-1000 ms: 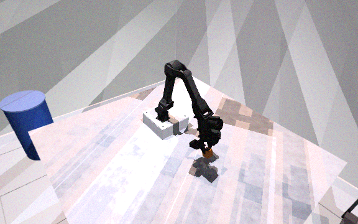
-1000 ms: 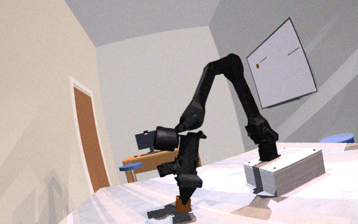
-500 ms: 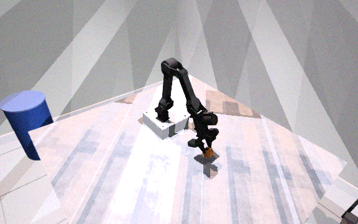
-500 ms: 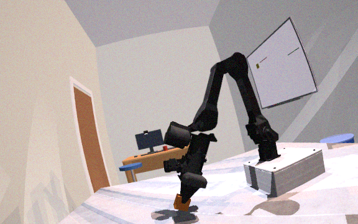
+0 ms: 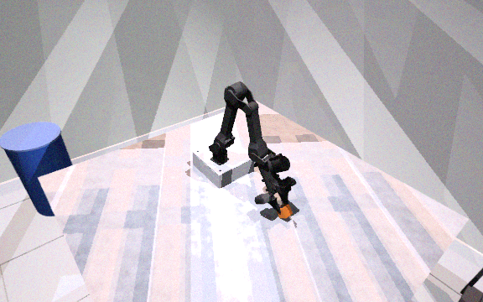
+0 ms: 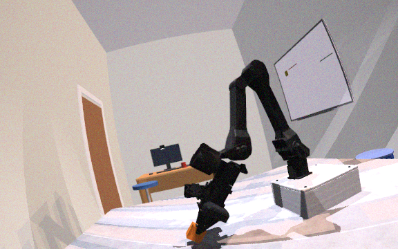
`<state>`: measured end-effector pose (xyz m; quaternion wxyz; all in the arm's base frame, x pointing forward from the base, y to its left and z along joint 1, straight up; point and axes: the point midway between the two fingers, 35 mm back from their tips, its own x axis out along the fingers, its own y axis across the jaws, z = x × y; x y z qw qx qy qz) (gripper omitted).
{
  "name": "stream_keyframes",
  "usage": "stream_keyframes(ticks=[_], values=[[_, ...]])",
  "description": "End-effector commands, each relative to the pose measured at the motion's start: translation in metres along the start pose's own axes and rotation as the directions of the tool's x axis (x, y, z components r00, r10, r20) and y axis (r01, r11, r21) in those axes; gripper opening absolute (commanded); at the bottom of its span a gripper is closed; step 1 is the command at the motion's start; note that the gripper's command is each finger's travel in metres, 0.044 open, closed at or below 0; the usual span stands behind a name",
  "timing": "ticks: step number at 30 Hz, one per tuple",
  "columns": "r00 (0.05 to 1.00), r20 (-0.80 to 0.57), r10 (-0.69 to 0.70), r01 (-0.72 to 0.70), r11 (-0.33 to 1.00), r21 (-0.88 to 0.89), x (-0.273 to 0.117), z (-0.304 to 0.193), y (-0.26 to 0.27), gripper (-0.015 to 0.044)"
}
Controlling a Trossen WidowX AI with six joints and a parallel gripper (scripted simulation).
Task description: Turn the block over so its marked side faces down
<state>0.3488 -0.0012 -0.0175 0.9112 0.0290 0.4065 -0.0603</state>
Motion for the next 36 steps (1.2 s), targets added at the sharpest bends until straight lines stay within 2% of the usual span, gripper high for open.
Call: stream_keyframes(ticks=[1, 22, 36], values=[[0.999, 0.048, -0.005, 0.005, 1.000, -0.009, 0.005, -0.009, 0.000, 0.0000], [0.949, 0.317, -0.005, 0.006, 1.000, -0.001, -0.006, -0.021, -0.003, 0.0000], [0.937, 0.349, -0.005, 0.006, 1.000, 0.000, -0.009, -0.019, -0.004, 0.0000]])
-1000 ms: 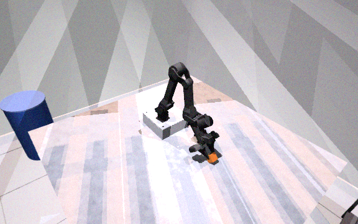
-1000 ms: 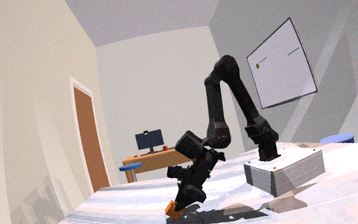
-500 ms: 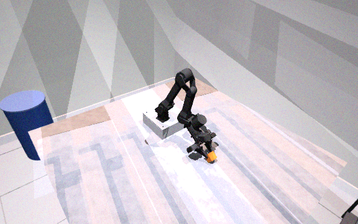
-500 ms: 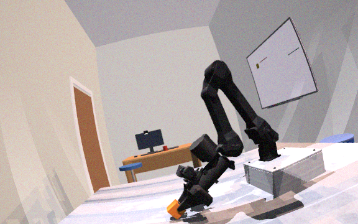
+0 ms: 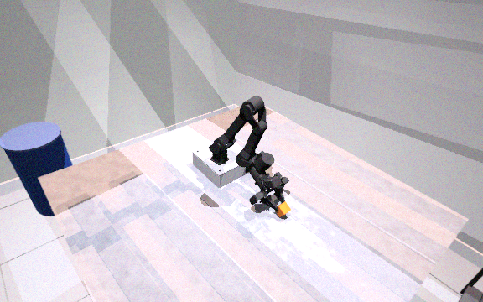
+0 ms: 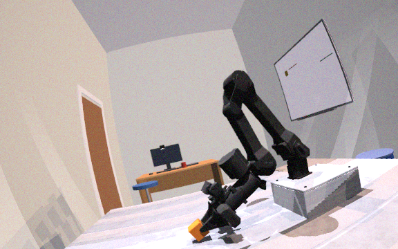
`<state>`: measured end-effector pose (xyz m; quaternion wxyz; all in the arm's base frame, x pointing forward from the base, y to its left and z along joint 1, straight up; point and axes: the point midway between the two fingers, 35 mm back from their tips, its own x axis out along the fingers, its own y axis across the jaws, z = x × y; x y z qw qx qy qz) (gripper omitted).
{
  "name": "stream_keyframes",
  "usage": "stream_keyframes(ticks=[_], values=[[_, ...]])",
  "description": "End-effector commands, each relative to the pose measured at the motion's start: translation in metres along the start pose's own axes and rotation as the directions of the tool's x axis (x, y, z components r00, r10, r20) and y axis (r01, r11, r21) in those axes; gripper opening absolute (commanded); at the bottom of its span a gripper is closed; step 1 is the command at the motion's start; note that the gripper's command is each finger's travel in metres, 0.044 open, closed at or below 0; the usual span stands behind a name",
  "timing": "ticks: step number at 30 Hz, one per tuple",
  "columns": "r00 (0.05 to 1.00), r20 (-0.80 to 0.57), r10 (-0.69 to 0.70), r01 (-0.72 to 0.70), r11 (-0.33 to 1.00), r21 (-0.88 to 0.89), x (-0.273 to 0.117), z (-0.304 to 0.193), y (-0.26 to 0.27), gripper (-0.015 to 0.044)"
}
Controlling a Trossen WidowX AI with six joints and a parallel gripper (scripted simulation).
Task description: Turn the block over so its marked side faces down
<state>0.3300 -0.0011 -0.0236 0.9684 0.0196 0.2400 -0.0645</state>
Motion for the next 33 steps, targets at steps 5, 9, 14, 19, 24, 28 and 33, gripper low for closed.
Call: stream_keyframes(ticks=[5, 9, 14, 19, 24, 28, 33], values=[[1.000, 0.003, -0.006, 0.006, 1.000, -0.005, -0.0019, -0.0006, -0.0012, 0.0000], [1.000, 0.003, -0.006, 0.006, 1.000, -0.005, -0.0019, -0.0006, -0.0012, 0.0079], [1.000, 0.003, -0.006, 0.006, 1.000, -0.005, -0.0019, -0.0006, -0.0012, 0.0210], [1.000, 0.003, -0.006, 0.006, 1.000, -0.005, -0.0019, -0.0006, -0.0012, 0.0341], [1.000, 0.003, -0.006, 0.006, 1.000, -0.005, -0.0019, -0.0006, -0.0012, 0.0440], [1.000, 0.003, -0.006, 0.006, 1.000, -0.005, -0.0019, -0.0006, -0.0012, 0.0440], [1.000, 0.003, -0.006, 0.006, 1.000, -0.005, -0.0019, -0.0006, -0.0012, 0.0440]])
